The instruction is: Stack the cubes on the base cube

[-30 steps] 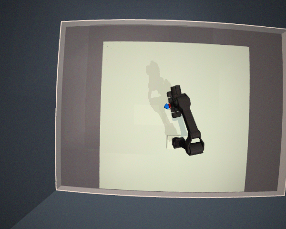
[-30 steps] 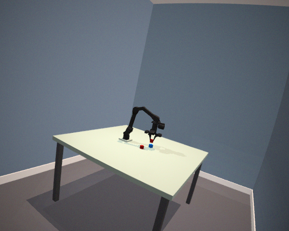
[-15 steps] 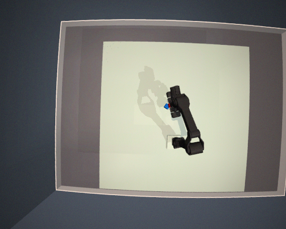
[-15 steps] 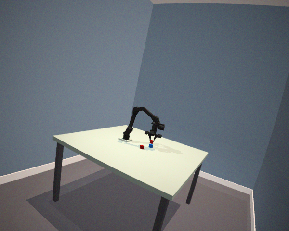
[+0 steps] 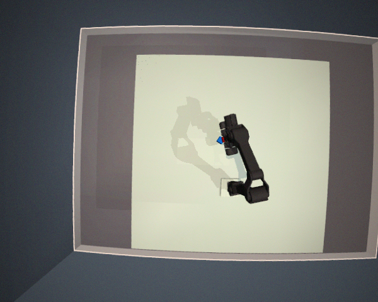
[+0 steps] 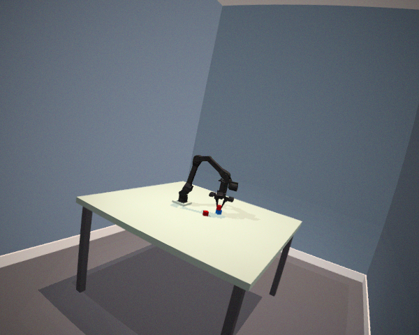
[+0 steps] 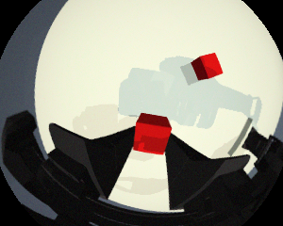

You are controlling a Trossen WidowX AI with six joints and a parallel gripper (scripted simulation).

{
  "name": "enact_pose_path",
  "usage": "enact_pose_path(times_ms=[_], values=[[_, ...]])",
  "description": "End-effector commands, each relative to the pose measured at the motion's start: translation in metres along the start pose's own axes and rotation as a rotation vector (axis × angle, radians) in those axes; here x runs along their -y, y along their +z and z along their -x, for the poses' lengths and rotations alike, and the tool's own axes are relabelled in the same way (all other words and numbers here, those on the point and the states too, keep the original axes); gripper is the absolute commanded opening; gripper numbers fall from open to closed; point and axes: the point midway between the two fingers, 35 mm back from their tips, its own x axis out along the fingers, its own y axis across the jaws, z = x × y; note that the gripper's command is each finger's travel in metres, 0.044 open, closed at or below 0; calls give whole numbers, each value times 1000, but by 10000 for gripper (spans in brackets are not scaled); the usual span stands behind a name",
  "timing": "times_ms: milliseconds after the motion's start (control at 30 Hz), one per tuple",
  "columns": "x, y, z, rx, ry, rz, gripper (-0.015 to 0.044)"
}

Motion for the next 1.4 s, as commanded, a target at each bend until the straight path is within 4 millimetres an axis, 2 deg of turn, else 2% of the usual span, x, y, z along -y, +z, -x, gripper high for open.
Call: enact_pose_path(times_ms=[0, 567, 700, 867, 1367], values=[[0, 0, -1, -3, -1, -7, 105], [0, 0, -3, -3, -1, -7, 105], [0, 0, -3, -3, -1, -7, 205], [0, 0, -3, -3, -1, -7, 205], [0, 0, 22, 0, -1, 0, 205]])
